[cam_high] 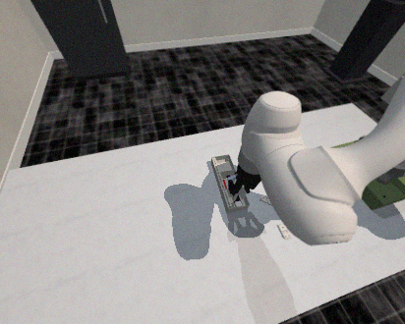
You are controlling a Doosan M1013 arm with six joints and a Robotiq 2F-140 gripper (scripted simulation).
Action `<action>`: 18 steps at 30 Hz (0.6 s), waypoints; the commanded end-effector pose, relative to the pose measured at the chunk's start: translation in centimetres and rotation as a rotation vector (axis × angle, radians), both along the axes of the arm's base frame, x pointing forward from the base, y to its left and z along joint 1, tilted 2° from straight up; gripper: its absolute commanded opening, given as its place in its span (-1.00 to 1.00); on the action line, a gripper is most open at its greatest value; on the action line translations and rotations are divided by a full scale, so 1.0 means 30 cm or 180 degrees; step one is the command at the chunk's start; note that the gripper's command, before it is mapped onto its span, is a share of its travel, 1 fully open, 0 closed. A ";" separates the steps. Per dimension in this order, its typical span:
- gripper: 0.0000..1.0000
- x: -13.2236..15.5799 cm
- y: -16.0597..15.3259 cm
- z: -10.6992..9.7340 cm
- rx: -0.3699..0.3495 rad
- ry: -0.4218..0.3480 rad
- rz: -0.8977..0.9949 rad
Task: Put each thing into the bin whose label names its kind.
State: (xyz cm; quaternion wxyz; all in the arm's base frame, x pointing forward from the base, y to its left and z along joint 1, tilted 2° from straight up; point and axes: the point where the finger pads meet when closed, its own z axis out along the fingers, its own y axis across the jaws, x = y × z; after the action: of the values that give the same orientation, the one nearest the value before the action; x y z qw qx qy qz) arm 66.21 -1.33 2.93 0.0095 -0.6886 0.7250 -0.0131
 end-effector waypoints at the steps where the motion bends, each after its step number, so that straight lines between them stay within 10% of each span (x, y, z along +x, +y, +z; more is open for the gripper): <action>1: -0.64 0.000 0.000 0.007 0.0001 0.0000 0.0000; 18: -0.64 -0.004 0.000 0.097 0.0001 0.0000 0.0000</action>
State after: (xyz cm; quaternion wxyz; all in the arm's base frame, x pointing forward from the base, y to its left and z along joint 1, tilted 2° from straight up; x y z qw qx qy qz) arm 66.12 -1.32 5.75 0.0095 -0.6886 0.7250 -0.0132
